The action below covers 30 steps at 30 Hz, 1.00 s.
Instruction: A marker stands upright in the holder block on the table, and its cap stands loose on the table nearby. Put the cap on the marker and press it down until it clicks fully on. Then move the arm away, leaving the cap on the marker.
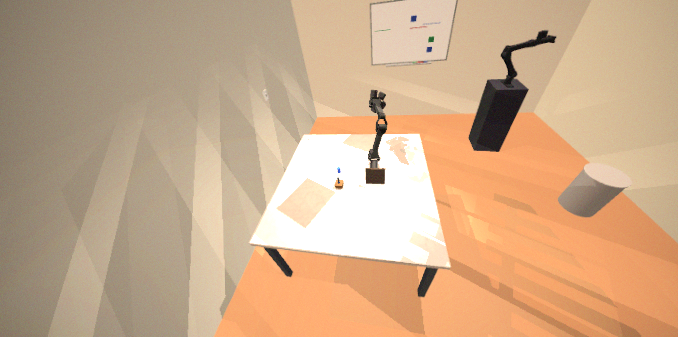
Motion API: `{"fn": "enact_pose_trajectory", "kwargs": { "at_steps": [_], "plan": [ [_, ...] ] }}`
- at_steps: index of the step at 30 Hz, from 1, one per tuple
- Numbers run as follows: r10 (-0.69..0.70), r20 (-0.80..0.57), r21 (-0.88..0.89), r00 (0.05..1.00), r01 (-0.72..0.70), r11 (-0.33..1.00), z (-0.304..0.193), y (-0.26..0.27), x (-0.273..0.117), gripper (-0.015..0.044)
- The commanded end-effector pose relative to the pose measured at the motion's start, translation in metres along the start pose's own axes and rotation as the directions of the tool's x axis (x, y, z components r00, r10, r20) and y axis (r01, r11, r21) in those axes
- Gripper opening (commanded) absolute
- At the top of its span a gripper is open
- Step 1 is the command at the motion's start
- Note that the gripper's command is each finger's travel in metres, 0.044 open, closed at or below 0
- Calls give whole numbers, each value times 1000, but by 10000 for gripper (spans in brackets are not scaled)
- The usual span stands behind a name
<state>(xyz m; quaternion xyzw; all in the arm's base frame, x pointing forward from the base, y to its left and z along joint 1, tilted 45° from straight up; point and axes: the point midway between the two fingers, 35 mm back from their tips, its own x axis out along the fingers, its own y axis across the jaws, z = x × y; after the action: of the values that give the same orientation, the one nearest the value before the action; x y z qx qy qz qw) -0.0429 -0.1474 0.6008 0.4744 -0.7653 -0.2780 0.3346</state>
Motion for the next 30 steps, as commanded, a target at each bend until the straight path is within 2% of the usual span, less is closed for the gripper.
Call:
{"fn": "enact_pose_trajectory", "kwargs": {
  "at_steps": [1, 8, 13, 17, 23, 30],
  "plan": [
    [-156, -37, -105, 987, 151, 983, -25, -61, 19, 244],
    [-411, -103, -301, 906, 366, 881, -67, -167, 15, 244],
    [-558, -179, -449, 810, 437, 779, -98, -226, -10, 244],
    [-674, -163, -585, 720, 480, 654, -112, -287, -40, 244],
    [-810, -100, -776, 577, 464, 426, -118, -373, -105, 244],
    [-901, 20, -941, 434, 313, 130, -98, -453, -201, 244]
  ]
}}
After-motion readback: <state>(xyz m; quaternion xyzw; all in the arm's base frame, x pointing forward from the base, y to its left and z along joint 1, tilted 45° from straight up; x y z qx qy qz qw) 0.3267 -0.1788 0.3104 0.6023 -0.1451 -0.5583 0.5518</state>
